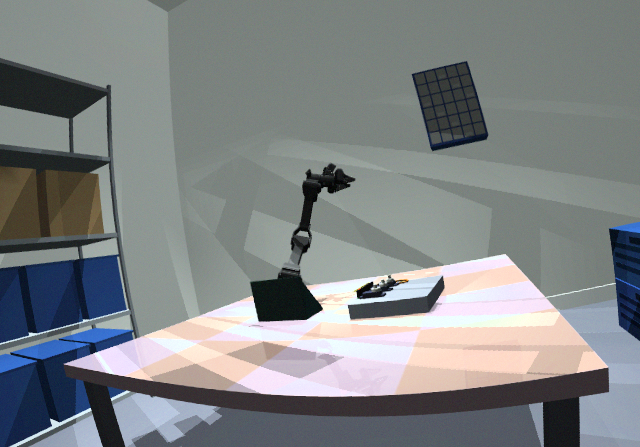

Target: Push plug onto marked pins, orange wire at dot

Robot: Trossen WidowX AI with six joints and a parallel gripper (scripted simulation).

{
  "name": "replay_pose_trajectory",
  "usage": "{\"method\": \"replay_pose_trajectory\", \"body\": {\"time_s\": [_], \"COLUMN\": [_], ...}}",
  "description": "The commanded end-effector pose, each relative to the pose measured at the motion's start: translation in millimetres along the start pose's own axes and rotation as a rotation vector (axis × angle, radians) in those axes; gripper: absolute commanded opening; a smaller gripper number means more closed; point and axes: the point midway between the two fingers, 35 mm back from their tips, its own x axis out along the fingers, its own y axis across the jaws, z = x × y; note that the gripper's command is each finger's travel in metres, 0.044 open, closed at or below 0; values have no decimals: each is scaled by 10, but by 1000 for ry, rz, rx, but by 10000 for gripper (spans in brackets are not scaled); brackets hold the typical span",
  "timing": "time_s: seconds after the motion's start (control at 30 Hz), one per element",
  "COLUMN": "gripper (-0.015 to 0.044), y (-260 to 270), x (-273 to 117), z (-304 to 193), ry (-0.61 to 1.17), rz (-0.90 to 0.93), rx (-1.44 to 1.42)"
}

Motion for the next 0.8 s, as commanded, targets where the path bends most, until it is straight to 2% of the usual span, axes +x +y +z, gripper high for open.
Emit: {"method": "replay_pose_trajectory", "body": {"time_s": [0.0,0.33,0.77], "gripper": [374,115,115], "y": [0,-19,-121], "x": [0,9,23], "z": [1,41,121], "ry": [-1,-42,-151], "rz": [1,61,150], "rx": [0,-19,-56]}}
